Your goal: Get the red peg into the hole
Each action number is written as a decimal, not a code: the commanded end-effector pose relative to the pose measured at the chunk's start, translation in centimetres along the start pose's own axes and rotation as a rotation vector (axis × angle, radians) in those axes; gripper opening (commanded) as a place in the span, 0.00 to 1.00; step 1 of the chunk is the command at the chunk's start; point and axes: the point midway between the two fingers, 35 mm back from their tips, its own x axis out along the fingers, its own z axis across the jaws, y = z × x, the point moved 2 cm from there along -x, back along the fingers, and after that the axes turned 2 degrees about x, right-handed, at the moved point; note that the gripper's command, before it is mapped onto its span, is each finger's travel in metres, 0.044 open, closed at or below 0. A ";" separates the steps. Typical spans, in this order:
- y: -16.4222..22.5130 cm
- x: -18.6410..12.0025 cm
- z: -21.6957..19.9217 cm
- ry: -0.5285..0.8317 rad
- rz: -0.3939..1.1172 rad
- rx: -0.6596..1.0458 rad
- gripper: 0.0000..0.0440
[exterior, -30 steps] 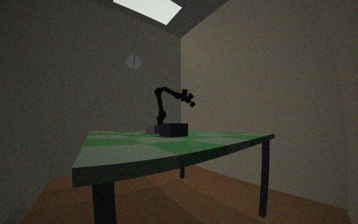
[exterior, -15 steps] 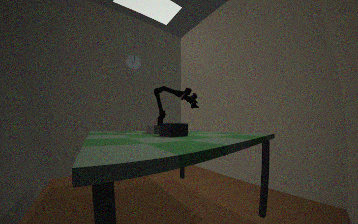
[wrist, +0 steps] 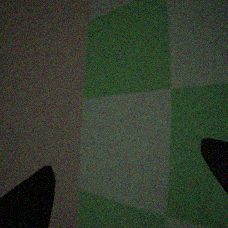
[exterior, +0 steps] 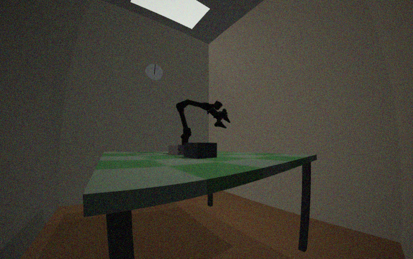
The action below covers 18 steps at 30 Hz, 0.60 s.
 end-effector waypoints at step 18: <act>1.6 -2.4 -13.5 0.571 0.013 0.462 1.00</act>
